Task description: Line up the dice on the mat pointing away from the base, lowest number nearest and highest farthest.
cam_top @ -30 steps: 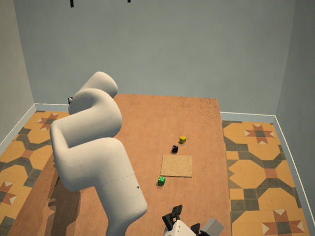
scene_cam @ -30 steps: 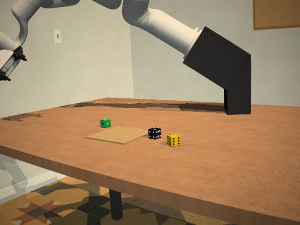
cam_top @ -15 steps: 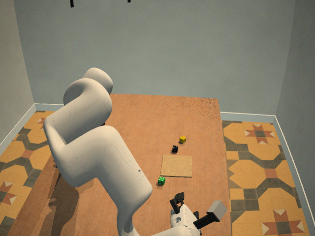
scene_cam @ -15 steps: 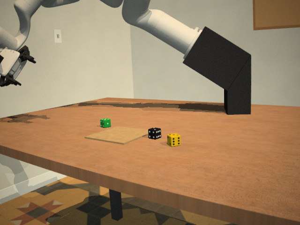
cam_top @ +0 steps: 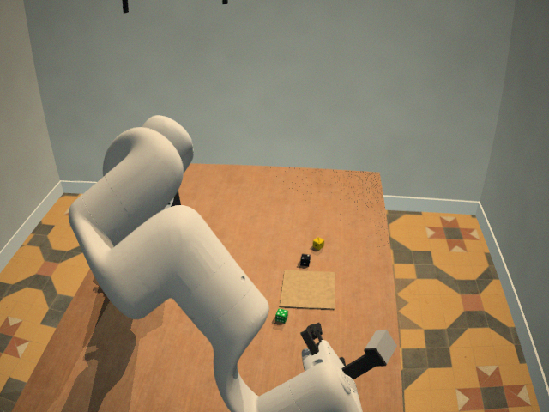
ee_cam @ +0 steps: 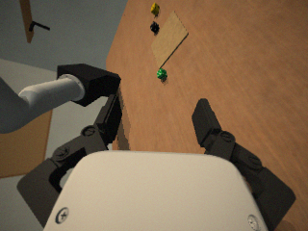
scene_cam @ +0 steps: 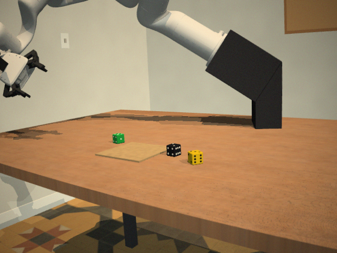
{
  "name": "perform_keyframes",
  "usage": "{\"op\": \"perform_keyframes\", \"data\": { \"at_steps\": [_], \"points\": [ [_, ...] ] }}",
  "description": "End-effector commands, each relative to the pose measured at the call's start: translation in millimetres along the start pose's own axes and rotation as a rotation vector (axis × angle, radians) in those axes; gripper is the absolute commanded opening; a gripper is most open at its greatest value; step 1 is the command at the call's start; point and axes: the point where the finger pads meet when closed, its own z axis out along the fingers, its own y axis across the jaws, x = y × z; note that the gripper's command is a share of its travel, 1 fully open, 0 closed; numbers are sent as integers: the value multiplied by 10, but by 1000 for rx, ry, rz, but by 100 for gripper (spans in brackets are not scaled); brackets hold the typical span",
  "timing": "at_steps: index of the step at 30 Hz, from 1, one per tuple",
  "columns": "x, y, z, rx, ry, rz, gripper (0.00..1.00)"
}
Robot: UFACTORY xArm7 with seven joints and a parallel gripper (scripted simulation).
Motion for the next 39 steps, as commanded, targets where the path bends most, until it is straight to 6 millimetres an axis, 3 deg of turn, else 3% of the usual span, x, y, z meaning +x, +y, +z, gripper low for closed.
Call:
{"op": "perform_keyframes", "data": {
  "at_steps": [1, 3, 15, 17, 32, 34, 39],
  "points": [
    [19, -5, -2, -2, -1, -3, 100],
    [97, -104, 362, -51, -147, -8, 100],
    [97, -104, 362, -51, -147, -8, 100],
    [170, -213, 699, -128, -299, -43, 100],
    [176, -223, 727, -136, -312, -47, 100],
    [235, -326, 1012, -226, -447, -107, 100],
    [247, -350, 1077, -248, -478, -124, 100]
  ]
}}
